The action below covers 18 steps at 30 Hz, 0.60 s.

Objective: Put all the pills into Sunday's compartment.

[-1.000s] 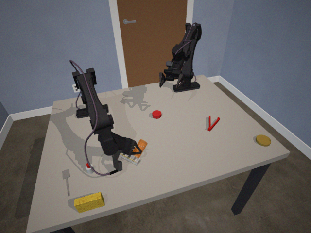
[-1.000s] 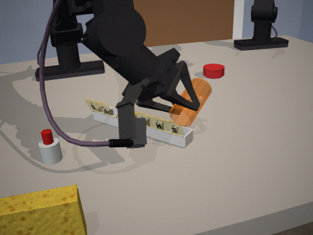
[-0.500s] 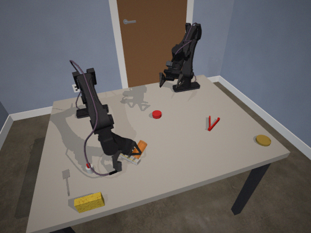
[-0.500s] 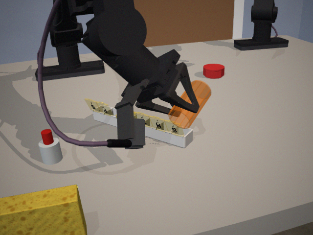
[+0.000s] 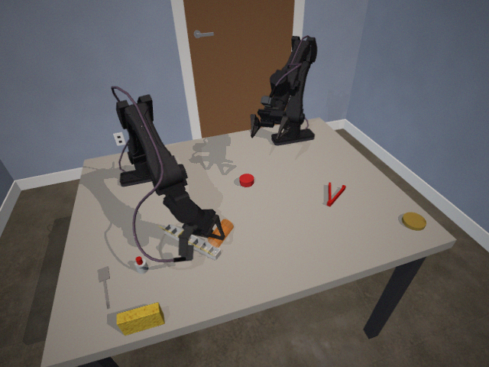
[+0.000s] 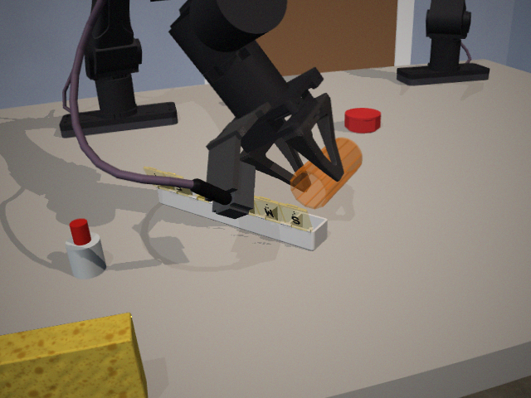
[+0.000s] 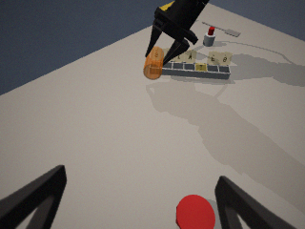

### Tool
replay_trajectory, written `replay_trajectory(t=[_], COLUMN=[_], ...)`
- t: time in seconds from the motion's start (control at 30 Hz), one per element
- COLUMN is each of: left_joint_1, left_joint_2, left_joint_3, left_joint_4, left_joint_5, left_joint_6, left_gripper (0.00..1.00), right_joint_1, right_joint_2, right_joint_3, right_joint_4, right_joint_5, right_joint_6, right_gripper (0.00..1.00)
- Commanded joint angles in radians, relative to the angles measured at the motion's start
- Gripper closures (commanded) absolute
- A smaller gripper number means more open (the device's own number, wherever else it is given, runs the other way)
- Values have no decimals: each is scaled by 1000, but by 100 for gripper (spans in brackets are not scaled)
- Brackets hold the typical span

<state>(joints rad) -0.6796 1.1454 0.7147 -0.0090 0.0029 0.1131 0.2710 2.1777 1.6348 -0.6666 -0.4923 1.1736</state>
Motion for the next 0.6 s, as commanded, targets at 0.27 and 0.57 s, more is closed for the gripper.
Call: replay_trajectory(t=[0.27,0.57], left_joint_1=[-2,-2], left_joint_2=[-10,-10], left_joint_3=[7,7], left_joint_4=[25,25], left_joint_5=[-1,-1], left_joint_6=[-2,-2], left_gripper=[0,0], right_joint_1=[58,102], right_joint_2=[-95,-136], right_joint_3=[-76,-136], right_joint_4=[114,176], right_joint_5=[152,264], right_joint_6=[-2,-13], right_gripper=[64,64])
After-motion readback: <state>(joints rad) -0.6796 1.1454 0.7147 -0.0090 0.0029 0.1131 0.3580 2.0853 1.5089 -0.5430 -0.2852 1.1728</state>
